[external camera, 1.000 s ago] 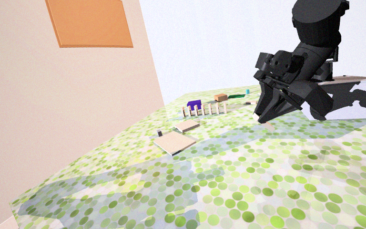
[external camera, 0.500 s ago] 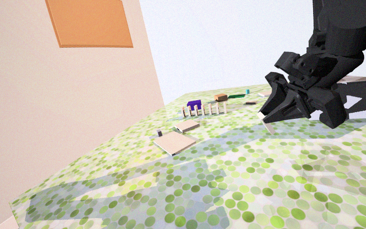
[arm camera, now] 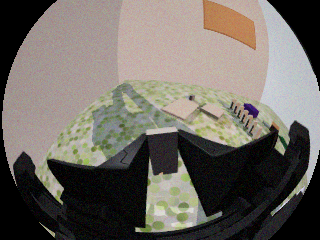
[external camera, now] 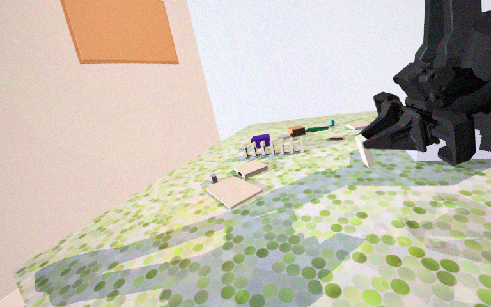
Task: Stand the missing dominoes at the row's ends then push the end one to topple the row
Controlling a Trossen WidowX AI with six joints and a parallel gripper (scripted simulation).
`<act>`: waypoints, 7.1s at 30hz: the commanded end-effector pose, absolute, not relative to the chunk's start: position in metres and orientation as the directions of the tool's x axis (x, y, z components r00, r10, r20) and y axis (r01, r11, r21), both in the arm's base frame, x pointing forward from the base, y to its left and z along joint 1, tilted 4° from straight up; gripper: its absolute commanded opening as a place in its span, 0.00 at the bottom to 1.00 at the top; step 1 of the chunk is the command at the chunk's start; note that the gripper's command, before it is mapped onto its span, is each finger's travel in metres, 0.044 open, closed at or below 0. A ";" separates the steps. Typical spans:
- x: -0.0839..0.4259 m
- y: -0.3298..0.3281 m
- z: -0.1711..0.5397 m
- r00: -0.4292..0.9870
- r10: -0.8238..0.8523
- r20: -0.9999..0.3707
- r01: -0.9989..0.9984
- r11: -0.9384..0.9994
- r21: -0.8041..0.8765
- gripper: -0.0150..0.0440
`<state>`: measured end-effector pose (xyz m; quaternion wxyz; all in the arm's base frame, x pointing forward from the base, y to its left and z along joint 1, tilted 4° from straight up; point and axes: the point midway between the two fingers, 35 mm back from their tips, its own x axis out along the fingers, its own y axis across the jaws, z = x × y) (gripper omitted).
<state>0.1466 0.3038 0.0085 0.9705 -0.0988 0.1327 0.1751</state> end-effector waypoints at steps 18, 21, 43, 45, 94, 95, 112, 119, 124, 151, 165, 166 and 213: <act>0.123 0.242 0.035 0.972 0.231 -0.053 -0.233 0.972 -0.035 0.44; 0.121 0.234 0.039 0.977 0.212 -0.035 -0.213 0.977 -0.028 0.44; 0.120 0.231 0.036 0.979 0.200 -0.028 -0.201 0.979 -0.028 0.44; 0.121 0.232 0.031 0.980 0.199 -0.030 -0.200 0.979 -0.029 0.44; 0.126 0.222 -0.071 0.983 0.172 -0.055 -0.174 0.984 -0.029 0.52; 0.126 0.222 -0.071 0.983 0.172 -0.055 -0.174 0.984 -0.029 0.57; 0.125 0.226 -0.045 0.984 0.172 -0.054 -0.173 0.984 -0.030 1.00; 0.125 0.226 -0.020 0.984 0.171 -0.053 -0.173 0.984 -0.031 1.00; 0.137 0.250 -0.031 0.964 0.210 -0.163 -0.220 0.974 -0.047 1.00; 0.167 0.251 0.003 0.149 -0.026 -0.989 -0.218 0.974 -0.059 1.00; 0.155 0.237 0.020 0.029 -0.056 -0.998 -0.169 0.984 -0.060 1.00; 0.155 0.237 0.020 0.029 -0.056 -0.998 -0.169 0.984 -0.060 1.00; 0.157 0.232 -0.060 0.029 -0.056 -0.998 -0.169 0.984 -0.060 0.44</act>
